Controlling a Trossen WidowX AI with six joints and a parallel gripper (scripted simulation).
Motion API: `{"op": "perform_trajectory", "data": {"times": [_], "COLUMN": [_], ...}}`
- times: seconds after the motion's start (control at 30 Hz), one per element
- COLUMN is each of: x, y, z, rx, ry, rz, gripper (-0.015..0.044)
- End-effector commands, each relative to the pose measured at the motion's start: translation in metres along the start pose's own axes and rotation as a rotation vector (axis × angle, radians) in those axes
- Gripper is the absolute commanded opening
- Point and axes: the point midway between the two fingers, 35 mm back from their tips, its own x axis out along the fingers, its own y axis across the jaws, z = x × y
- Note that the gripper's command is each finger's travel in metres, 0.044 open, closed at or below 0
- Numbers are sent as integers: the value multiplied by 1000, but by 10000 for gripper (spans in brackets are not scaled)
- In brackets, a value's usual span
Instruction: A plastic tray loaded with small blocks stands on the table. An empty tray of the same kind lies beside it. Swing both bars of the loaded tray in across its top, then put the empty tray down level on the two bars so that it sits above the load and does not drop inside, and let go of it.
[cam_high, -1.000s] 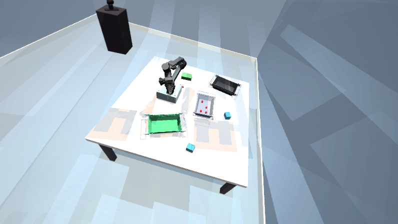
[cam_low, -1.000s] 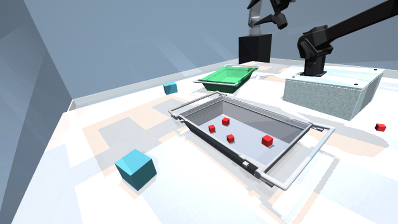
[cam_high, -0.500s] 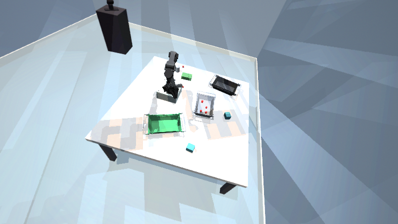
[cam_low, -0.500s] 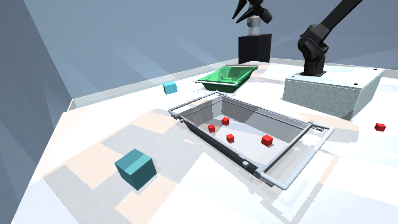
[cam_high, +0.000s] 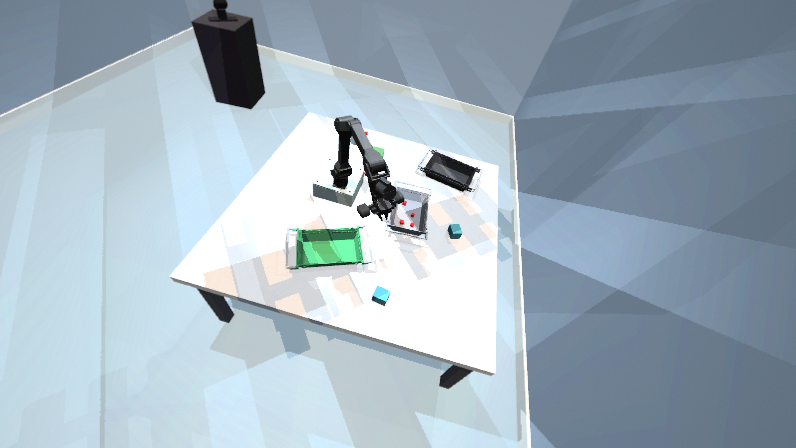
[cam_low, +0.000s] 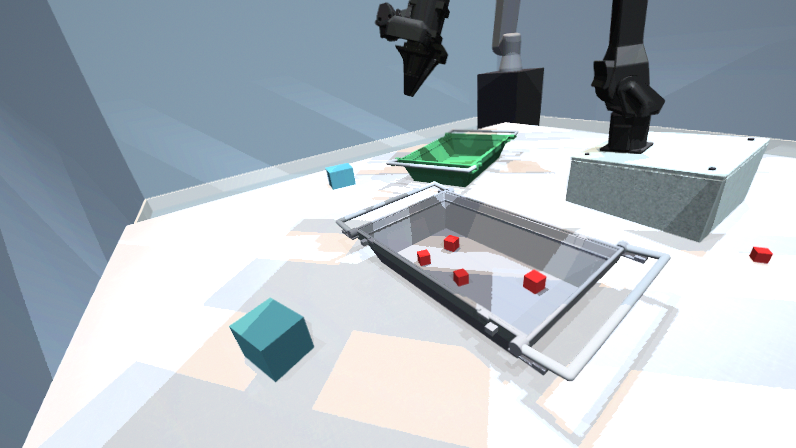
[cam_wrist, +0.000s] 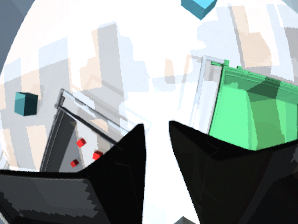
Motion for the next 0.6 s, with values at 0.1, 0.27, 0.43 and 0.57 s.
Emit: {"op": "perform_trajectory", "data": {"times": [0.1,0.27,0.43,0.57], "x": [77,129,131,132], "y": [70,116,117,117], "z": [-3,-23,-24,-24], "rx": [-582,-962,-977,-977], "ry": [222,360,365,365], "rz": [-22,-18,-18,-18], "gripper": [80,80,80,80]}}
